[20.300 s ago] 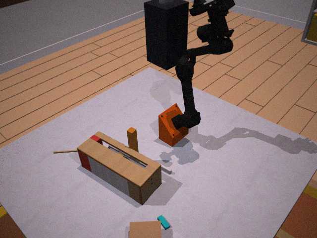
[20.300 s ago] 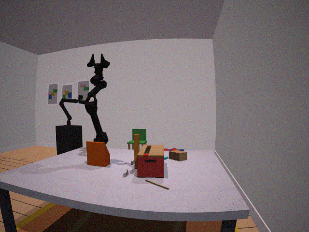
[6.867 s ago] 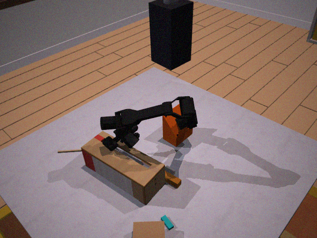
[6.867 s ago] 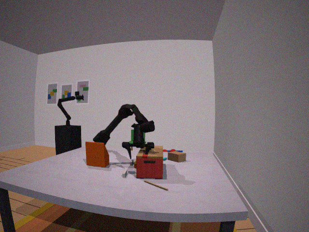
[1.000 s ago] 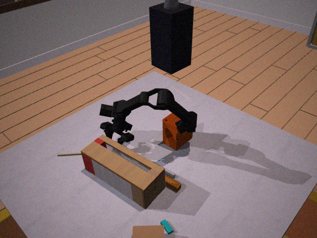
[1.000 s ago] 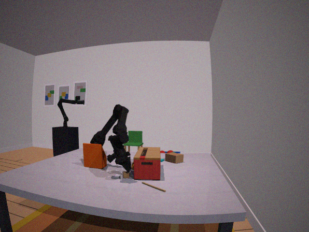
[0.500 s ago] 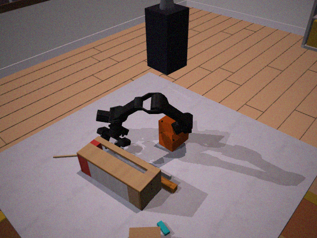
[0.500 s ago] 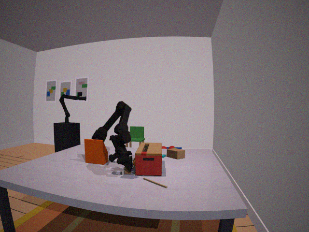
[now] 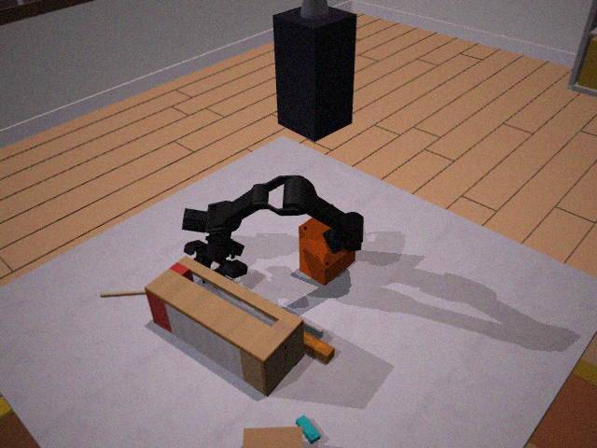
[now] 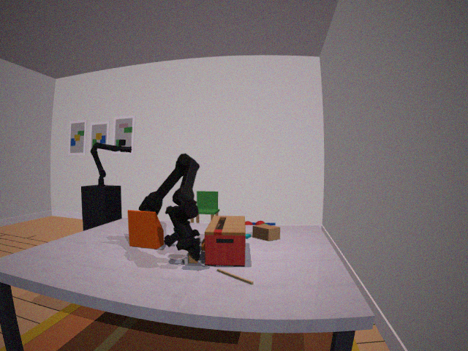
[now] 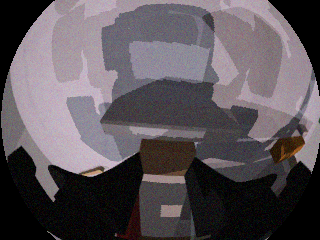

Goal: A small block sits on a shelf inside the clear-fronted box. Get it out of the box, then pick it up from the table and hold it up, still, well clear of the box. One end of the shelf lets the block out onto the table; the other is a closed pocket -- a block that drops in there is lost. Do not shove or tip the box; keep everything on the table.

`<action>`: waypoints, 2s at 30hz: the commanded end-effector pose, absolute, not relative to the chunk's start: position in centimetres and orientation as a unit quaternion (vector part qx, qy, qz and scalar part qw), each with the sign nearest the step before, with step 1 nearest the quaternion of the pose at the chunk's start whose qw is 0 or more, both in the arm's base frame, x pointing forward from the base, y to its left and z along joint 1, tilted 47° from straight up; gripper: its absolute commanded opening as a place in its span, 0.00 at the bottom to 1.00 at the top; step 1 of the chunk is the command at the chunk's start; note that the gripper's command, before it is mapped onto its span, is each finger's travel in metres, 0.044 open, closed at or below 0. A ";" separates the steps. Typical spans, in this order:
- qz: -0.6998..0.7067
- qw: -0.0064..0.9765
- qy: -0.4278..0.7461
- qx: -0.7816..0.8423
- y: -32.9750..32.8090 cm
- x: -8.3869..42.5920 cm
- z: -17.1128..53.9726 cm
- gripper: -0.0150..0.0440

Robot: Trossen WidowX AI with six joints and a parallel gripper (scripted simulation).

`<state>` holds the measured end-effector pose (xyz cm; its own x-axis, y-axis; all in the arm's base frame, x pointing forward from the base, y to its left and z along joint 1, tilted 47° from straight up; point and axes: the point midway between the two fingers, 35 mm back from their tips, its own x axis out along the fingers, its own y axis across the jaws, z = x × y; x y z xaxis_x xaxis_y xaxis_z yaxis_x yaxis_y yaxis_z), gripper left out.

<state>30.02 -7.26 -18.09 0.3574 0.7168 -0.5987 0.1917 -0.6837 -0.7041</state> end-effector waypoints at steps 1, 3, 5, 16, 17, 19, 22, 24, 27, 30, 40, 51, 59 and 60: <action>0.489 0.275 -0.292 -0.775 -7.0 29.7 -18.3 0.35; 0.485 0.265 -0.292 -0.781 -7.4 30.0 -18.0 0.26; 0.483 0.260 -0.291 -0.784 -8.1 30.2 -17.5 0.25; 0.486 0.269 -0.291 -0.779 -11.6 30.4 -14.0 0.25; 0.487 0.269 -0.291 -0.779 -11.7 30.3 -13.8 0.25; 0.487 0.269 -0.291 -0.778 -11.8 30.3 -13.8 0.25; 0.487 0.269 -0.291 -0.778 -11.8 30.3 -13.8 0.25; 0.489 0.272 -0.287 -0.778 -11.9 30.3 -13.5 0.25; 0.498 0.284 -0.267 -0.775 -12.3 30.0 -12.5 0.25; 0.507 0.297 -0.245 -0.771 -12.8 29.6 -11.4 0.25; 0.533 0.340 -0.171 -0.756 -13.9 27.9 -7.9 0.25; 0.550 0.387 -0.084 -0.735 -14.5 25.7 -4.5 0.25; 0.556 0.421 -0.020 -0.717 -14.6 23.8 -2.5 0.25; 0.556 0.423 -0.016 -0.716 -14.6 23.7 -2.4 0.25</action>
